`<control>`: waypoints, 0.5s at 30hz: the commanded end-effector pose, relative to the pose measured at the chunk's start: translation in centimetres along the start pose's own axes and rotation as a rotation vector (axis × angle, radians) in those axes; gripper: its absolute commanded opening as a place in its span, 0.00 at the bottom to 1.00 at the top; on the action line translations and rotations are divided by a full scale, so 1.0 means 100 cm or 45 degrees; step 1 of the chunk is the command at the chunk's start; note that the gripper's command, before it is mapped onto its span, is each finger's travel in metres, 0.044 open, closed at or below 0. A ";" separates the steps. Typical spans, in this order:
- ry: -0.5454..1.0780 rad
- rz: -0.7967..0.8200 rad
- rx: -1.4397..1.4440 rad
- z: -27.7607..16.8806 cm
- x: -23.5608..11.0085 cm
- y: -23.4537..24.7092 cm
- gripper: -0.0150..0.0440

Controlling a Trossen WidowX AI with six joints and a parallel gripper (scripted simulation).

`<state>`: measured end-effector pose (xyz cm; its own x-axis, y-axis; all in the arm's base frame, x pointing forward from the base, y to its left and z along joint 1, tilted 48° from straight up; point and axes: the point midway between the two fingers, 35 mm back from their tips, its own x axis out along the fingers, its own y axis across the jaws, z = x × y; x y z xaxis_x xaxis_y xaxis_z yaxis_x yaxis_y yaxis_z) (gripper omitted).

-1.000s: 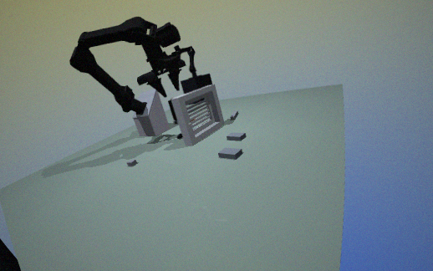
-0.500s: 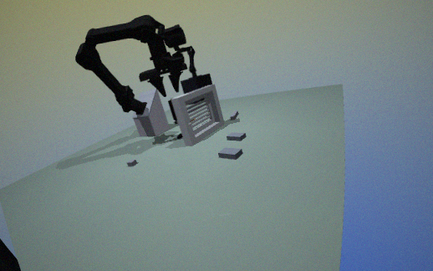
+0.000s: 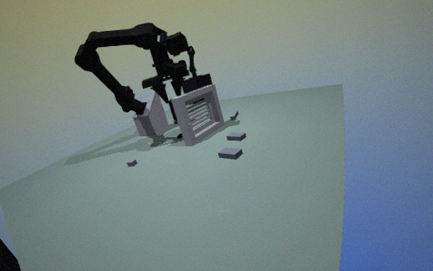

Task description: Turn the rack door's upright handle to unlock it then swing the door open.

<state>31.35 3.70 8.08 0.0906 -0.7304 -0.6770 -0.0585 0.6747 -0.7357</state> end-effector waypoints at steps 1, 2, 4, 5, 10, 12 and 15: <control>-0.008 -0.007 -0.007 0.001 0.006 0.000 0.75; -0.008 -0.007 -0.007 0.001 0.008 0.000 0.75; -0.009 -0.007 -0.007 0.001 0.011 -0.001 0.75; -0.009 -0.007 -0.007 0.001 0.013 -0.001 0.75; -0.009 -0.009 -0.006 0.000 0.021 -0.001 0.75; -0.009 -0.009 -0.006 0.000 0.024 -0.001 0.75; -0.009 -0.011 -0.006 0.000 0.029 -0.001 0.75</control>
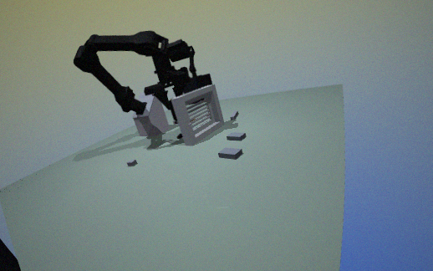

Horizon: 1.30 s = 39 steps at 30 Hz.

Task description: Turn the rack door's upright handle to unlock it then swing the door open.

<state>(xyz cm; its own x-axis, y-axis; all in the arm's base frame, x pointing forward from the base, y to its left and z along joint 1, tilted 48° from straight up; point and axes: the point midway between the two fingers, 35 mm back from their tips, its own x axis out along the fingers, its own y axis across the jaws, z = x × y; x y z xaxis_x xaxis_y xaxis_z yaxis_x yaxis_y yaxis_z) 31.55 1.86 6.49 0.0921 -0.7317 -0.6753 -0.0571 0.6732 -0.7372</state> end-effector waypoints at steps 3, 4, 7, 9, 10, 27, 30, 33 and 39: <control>-0.008 -0.009 -0.007 0.000 0.009 -0.001 0.75; -0.008 -0.009 -0.007 0.000 0.011 -0.001 0.75; -0.007 -0.011 -0.006 -0.001 0.015 -0.001 0.75; -0.007 -0.011 -0.006 -0.001 0.015 -0.001 0.71; -0.007 -0.011 -0.006 -0.001 0.015 -0.001 0.66; -0.007 -0.011 -0.006 -0.001 0.015 -0.001 0.31; -0.007 -0.011 -0.006 -0.001 0.015 -0.001 0.29; -0.008 -0.011 0.035 -0.001 0.015 -0.001 0.29; -0.009 -0.009 0.400 -0.001 0.015 -0.001 0.29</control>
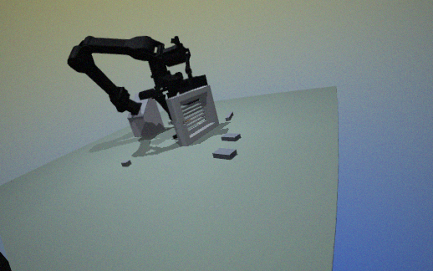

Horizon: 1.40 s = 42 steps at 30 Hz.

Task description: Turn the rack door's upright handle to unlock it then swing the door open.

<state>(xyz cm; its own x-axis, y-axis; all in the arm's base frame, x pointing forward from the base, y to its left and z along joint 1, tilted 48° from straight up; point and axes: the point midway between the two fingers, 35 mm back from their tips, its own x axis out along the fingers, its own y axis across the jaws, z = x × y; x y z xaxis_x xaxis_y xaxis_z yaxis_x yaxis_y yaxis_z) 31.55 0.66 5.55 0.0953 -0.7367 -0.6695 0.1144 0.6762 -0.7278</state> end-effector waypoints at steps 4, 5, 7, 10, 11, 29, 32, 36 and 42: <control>-0.004 0.001 0.432 0.001 0.000 0.000 0.29; -0.004 0.001 0.495 0.001 0.000 0.000 0.29; -0.004 0.001 0.620 0.001 0.000 0.000 0.29; -0.004 0.001 0.809 0.001 0.000 0.000 0.29; -0.004 0.001 0.871 0.001 0.000 0.000 0.29; -0.003 0.003 2.001 0.001 0.000 0.000 0.29; -0.003 0.003 2.178 0.001 0.000 0.000 0.29; -0.003 0.003 2.219 0.001 0.000 0.000 0.29; -0.003 0.003 2.219 0.001 0.000 0.000 0.29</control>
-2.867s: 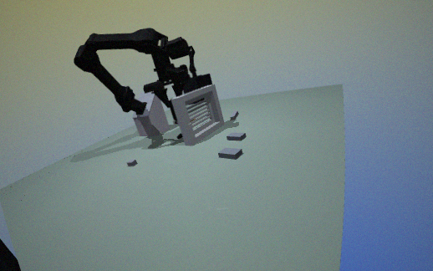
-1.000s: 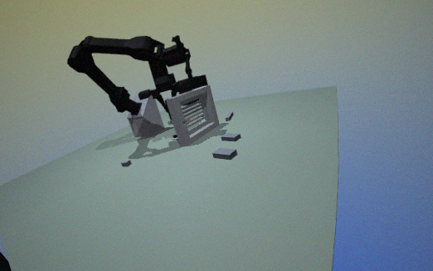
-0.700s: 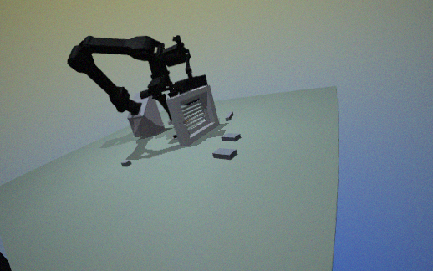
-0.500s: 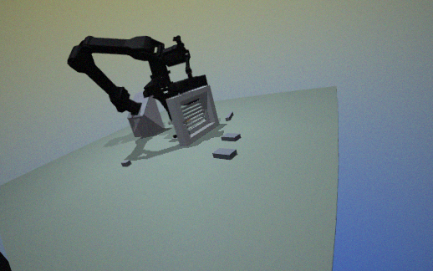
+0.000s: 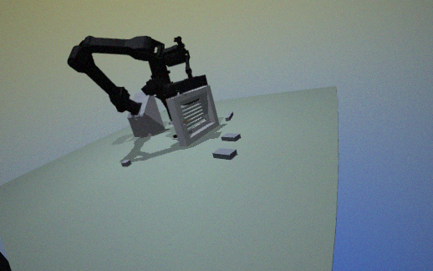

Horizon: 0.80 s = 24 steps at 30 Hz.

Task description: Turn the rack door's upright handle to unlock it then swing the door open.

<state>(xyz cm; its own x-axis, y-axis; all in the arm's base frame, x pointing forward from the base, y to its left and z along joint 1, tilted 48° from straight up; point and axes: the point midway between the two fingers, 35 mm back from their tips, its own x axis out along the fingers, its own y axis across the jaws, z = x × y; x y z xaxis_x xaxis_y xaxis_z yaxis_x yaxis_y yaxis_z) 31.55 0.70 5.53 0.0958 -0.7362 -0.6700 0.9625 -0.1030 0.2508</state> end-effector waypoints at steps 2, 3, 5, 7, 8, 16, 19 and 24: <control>-0.001 0.003 0.038 0.000 0.000 0.001 0.29; -0.001 0.003 0.038 0.000 0.000 0.001 0.34; -0.001 0.003 0.038 0.000 0.000 0.001 0.43; -0.001 0.003 0.038 0.000 0.000 0.001 0.51; -0.001 0.003 0.038 0.000 0.000 0.001 0.56; -0.001 0.003 -0.056 0.000 0.000 0.001 0.75; -0.001 0.003 -0.245 0.000 0.000 0.001 0.75; -0.001 0.003 -0.561 0.000 0.000 0.001 0.75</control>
<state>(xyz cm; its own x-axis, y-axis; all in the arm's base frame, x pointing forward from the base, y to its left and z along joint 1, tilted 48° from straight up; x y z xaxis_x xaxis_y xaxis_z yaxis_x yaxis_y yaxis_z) 31.57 0.61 5.54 0.0955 -0.7369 -0.6692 0.9950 0.0904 0.0424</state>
